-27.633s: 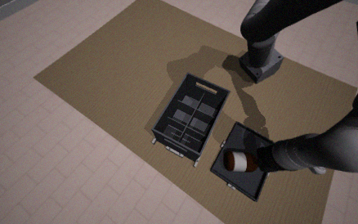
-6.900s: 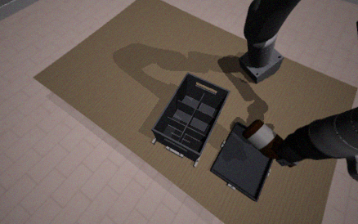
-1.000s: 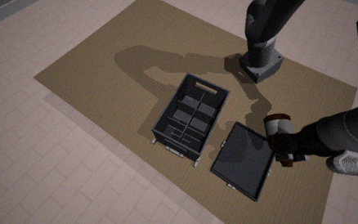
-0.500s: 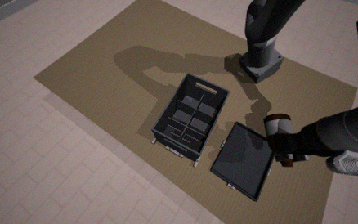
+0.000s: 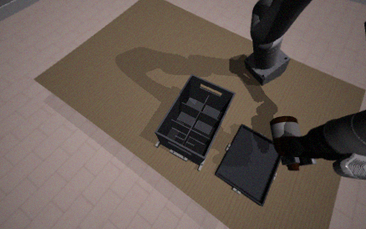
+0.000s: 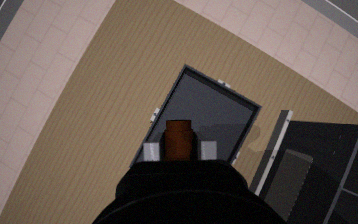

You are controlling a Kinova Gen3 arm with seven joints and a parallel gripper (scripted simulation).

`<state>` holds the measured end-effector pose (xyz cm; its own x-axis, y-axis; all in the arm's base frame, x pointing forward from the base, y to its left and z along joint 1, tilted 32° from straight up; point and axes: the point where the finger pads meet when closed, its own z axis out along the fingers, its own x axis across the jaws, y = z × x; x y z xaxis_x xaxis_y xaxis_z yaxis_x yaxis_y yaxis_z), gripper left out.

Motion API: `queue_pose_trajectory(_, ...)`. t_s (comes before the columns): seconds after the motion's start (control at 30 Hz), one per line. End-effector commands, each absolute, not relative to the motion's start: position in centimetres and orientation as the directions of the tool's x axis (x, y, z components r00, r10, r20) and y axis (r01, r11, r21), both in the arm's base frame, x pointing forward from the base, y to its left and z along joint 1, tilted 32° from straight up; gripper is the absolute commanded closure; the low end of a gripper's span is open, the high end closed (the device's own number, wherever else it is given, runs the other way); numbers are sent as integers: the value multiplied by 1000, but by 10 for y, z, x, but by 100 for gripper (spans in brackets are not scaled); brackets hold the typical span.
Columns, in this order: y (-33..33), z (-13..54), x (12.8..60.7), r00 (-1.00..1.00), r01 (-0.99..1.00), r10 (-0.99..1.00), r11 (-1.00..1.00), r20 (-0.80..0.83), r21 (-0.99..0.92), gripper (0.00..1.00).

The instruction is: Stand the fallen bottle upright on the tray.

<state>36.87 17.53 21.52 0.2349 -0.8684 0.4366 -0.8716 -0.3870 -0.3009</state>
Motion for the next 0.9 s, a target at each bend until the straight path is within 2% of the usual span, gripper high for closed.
queue_pose_trajectory(0.0,176,215,369,225,-874,-873,-378,433,-307,100)
queue_pose_trajectory(0.6,176,215,369,32,-902,-933,-181,357,-393,100)
queue_pose_trajectory(0.87,176,215,369,12,-902,-937,-160,348,-401,100)
